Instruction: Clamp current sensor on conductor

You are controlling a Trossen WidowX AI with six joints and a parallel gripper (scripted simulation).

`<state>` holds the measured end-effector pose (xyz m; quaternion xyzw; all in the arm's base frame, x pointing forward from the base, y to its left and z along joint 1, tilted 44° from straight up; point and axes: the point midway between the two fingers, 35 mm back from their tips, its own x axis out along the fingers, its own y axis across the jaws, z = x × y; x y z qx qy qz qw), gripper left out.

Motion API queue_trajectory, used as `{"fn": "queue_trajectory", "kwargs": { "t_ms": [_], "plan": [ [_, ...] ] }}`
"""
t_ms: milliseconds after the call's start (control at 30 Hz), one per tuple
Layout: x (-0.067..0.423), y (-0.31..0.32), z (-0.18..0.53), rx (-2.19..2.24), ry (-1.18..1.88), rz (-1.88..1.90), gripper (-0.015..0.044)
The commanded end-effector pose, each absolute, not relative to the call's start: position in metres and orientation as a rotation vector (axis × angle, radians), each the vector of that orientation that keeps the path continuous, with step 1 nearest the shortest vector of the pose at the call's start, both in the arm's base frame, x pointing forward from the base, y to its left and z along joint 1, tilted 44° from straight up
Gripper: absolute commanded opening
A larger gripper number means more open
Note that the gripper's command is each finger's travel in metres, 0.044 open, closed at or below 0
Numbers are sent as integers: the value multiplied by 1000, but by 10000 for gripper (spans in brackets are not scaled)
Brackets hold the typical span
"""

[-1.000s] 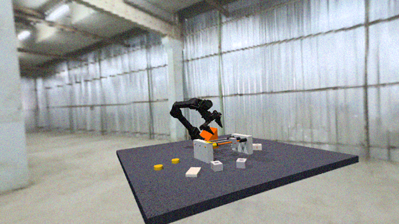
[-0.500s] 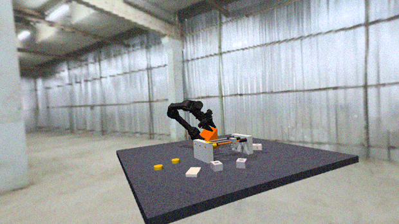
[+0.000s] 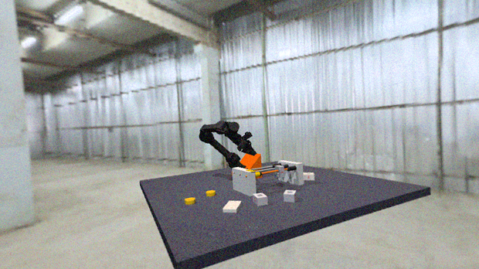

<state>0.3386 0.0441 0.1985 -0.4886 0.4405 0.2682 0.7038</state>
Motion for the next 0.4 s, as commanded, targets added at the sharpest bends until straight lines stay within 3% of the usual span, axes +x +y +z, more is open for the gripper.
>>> {"fn": "queue_trajectory", "kwargs": {
  "t_ms": [0,333,367],
  "plan": [
    [339,44,199,-1085,982,593,440],
    [345,51,186,-846,1111,401,440],
    [340,45,195,-987,1033,519,440]
  ]
}}
